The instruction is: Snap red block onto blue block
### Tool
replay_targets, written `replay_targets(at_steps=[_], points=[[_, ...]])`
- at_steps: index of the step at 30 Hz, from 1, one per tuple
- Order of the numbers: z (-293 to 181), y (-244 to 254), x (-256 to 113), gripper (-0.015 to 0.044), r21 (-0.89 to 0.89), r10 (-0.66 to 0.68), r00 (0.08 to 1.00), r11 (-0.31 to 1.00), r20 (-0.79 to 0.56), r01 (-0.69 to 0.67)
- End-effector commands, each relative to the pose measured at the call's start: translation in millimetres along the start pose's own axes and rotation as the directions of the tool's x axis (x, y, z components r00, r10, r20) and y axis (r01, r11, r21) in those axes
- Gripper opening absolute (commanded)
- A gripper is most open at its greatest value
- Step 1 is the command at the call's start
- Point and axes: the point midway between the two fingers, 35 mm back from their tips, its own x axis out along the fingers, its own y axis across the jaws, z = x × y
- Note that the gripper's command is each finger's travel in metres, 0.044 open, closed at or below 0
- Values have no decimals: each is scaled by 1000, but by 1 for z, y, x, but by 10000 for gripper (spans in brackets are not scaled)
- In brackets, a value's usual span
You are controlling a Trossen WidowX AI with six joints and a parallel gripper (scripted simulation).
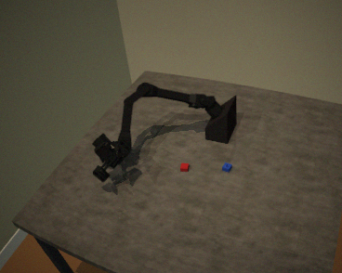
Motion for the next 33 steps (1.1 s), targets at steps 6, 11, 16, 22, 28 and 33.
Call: replay_targets(at_steps=[6, 11, 16, 22, 28, 33], points=[[-29, 0, 38, 440, 205, -149, 985, 965, -84, 164], [-93, 21, 72, 440, 370, -296, 889, 827, -351, 422], [-162, 68, 74, 440, 310, -337, 659, 680, -673, 665], [-214, 133, 37, 440, 21, -323, 270, 606, -907, 795], [-226, 193, -25, 440, -387, -364, -186, 623, -913, 680], [-199, 222, -75, 440, -670, -492, -470, 638, -733, 379]])
